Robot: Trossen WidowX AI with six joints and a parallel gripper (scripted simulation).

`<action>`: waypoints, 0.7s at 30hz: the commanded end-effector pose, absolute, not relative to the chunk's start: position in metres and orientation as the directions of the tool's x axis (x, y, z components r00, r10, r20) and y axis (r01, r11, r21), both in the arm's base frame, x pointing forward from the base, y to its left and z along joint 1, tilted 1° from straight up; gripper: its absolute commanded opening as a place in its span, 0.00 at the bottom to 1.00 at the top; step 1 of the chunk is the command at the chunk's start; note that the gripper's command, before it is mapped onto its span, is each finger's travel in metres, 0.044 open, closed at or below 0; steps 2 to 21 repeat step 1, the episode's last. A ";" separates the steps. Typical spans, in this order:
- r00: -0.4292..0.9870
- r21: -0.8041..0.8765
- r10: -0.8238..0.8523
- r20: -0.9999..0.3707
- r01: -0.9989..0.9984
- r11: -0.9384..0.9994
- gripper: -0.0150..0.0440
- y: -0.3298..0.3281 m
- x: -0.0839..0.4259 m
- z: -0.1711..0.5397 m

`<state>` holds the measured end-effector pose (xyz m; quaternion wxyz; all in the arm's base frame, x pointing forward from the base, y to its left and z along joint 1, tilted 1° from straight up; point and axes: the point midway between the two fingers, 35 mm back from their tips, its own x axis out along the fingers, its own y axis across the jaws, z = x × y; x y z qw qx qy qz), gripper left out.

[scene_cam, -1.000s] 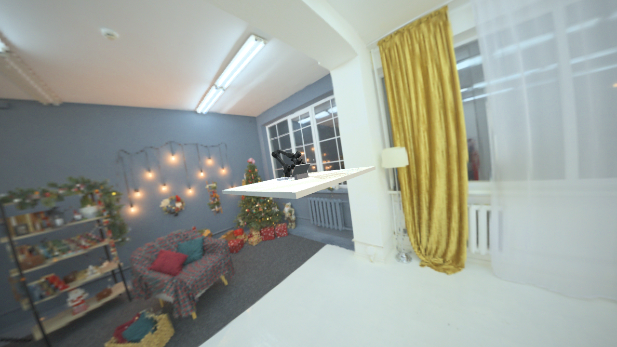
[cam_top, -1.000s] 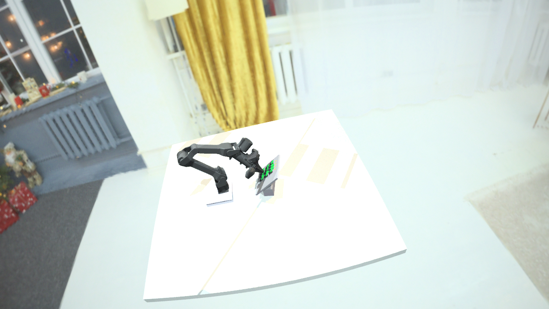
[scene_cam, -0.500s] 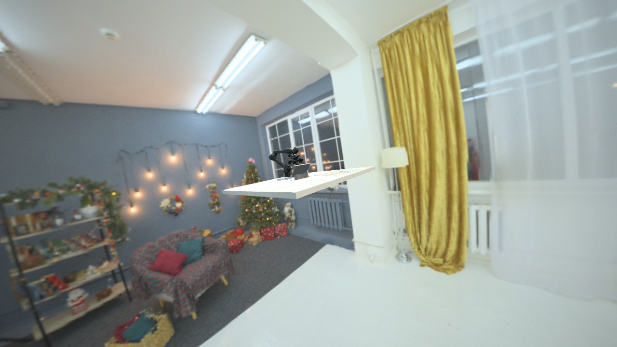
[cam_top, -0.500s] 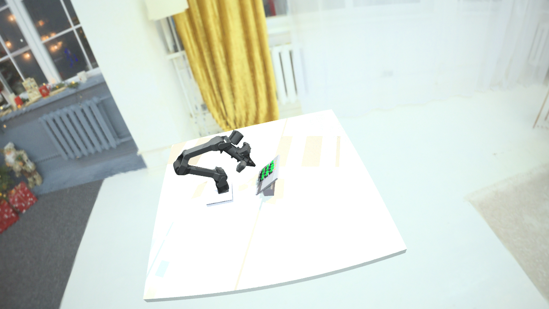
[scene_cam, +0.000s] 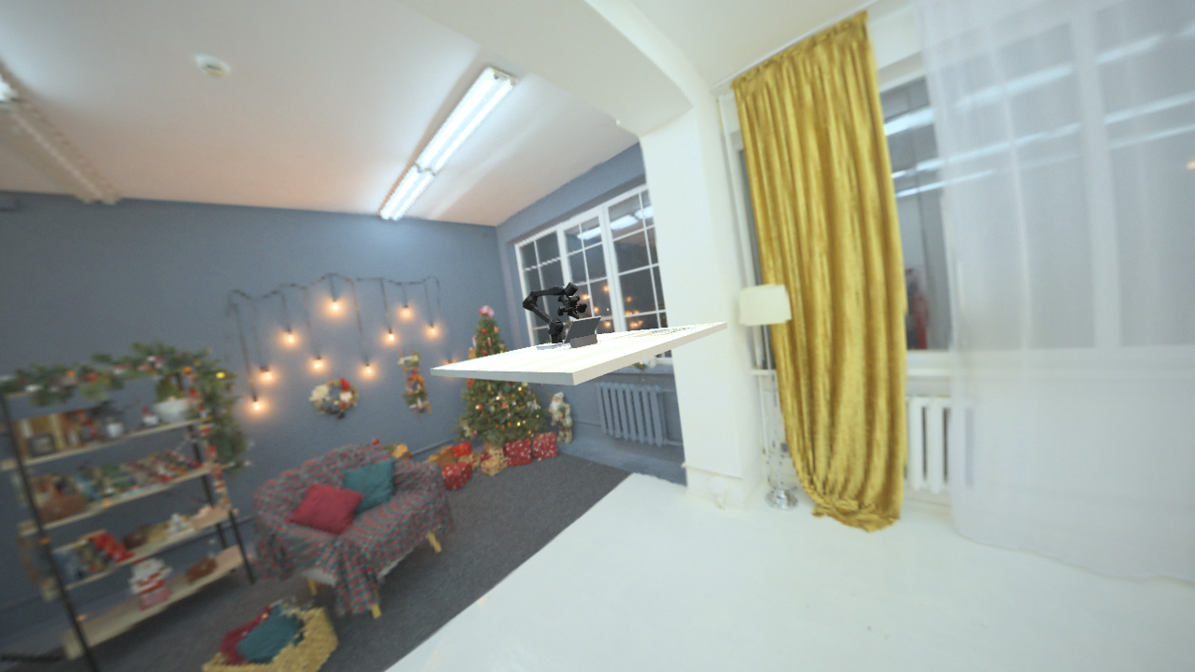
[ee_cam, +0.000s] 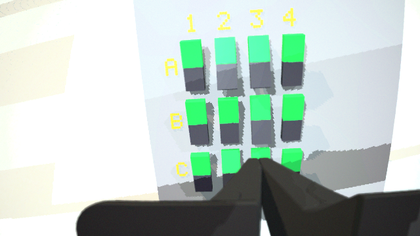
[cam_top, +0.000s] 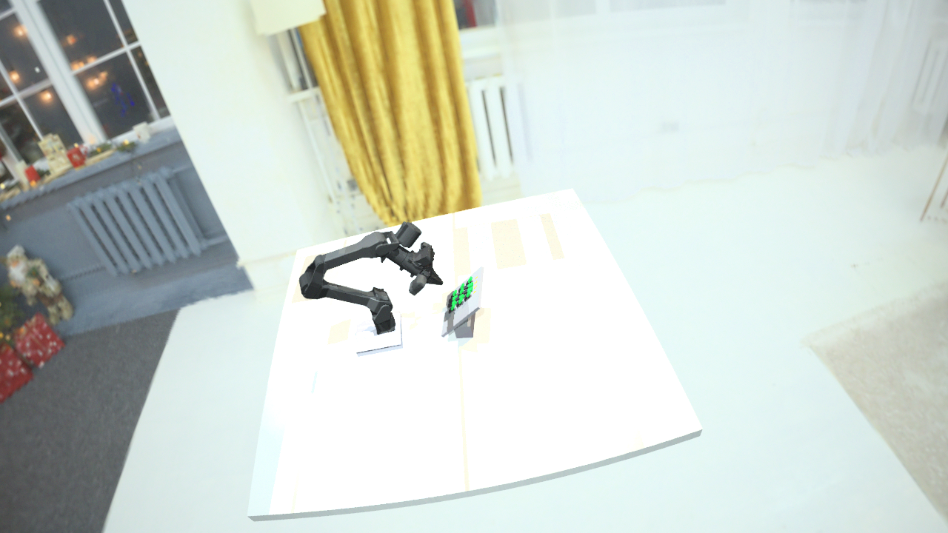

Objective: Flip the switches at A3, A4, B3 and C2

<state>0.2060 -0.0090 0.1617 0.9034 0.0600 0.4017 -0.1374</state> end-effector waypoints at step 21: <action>0.640 -0.001 -0.196 -0.743 0.291 0.957 0.25 -0.008 0.206 0.163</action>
